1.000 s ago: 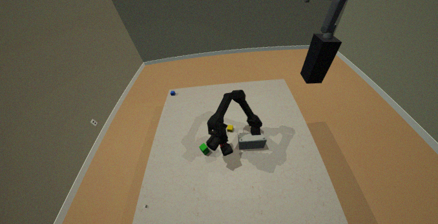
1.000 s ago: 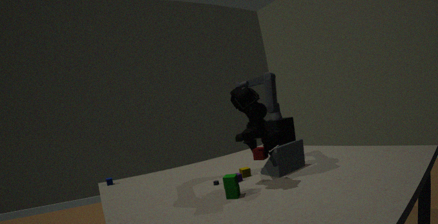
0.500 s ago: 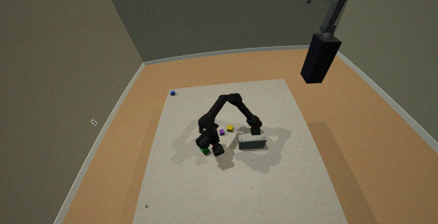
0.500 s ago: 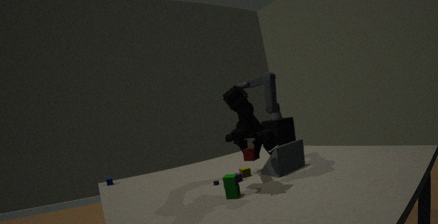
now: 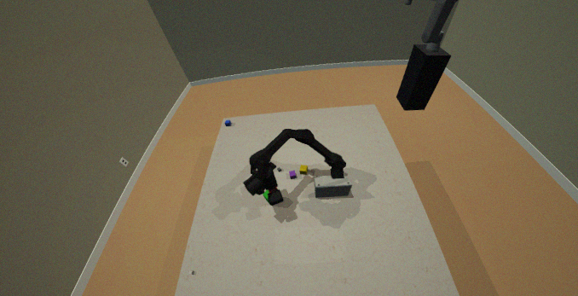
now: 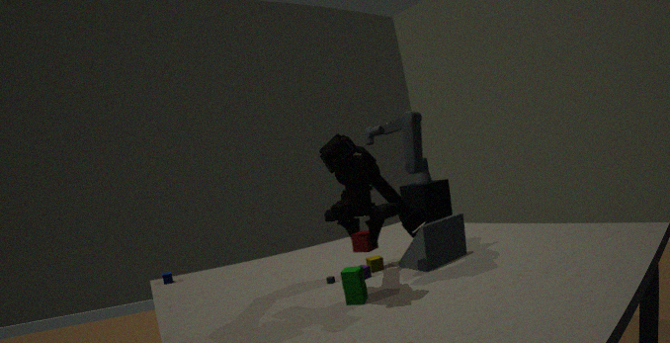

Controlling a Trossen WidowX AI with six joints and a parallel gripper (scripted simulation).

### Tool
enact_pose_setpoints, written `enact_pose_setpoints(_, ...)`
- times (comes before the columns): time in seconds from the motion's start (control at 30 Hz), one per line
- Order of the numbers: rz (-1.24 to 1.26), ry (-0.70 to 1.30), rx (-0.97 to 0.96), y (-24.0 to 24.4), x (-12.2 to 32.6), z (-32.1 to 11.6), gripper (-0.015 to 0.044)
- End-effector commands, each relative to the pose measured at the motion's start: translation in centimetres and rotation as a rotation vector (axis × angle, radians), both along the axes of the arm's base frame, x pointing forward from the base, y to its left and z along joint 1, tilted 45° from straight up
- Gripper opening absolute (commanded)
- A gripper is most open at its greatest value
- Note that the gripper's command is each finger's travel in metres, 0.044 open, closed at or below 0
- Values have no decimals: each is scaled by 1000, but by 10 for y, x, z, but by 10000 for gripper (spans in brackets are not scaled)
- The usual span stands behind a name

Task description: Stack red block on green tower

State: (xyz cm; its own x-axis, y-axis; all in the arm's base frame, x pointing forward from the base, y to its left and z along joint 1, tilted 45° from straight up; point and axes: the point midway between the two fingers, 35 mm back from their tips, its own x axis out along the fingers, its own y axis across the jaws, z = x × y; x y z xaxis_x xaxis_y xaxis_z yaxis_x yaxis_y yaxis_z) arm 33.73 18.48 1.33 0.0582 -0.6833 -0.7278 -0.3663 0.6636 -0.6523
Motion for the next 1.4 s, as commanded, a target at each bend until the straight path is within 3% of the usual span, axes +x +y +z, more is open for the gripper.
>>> enact_pose_setpoints(0.0,2,3,-6,-4,13,0,0)
enact_pose_setpoints(0.27,4,-1,-10,-12,39,3,0)
enact_pose_setpoints(1.37,-14,7,-21,-35,41,-19,0)
